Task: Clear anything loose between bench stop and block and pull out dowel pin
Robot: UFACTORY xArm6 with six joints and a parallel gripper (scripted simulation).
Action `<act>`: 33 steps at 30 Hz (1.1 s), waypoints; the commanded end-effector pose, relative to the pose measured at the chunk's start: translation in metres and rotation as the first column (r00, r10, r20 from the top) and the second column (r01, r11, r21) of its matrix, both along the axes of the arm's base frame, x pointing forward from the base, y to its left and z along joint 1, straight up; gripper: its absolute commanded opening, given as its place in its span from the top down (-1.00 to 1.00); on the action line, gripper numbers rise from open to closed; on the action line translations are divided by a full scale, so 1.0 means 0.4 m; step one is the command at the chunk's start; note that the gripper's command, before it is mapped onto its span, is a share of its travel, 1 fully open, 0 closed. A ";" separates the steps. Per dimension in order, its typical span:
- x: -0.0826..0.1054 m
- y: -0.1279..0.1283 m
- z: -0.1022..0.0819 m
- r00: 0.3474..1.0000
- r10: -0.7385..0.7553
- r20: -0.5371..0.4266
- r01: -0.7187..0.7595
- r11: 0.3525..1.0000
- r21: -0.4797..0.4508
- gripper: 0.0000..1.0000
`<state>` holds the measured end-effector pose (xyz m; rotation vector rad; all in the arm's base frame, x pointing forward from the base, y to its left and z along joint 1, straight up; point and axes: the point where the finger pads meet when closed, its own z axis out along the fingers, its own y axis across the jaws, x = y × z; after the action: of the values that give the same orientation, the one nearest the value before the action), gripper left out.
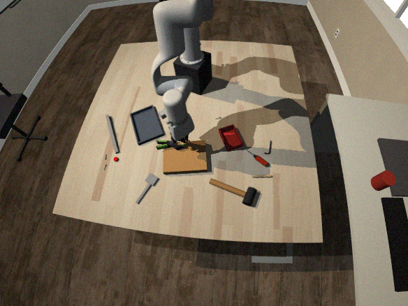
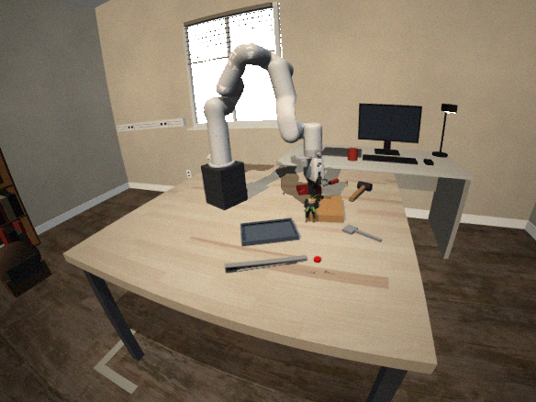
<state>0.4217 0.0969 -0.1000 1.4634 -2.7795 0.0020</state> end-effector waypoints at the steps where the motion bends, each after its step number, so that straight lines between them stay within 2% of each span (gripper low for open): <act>1: 0.004 0.001 0.003 1.000 0.027 0.004 -0.027 1.000 0.002 1.00; 11: 0.004 0.001 0.004 0.997 0.077 0.004 -0.077 0.997 0.002 1.00; 33: 0.004 0.001 0.005 0.999 -0.052 0.003 0.052 0.999 0.002 1.00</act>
<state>0.4217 0.0969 -0.0993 1.4122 -2.8064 -0.0012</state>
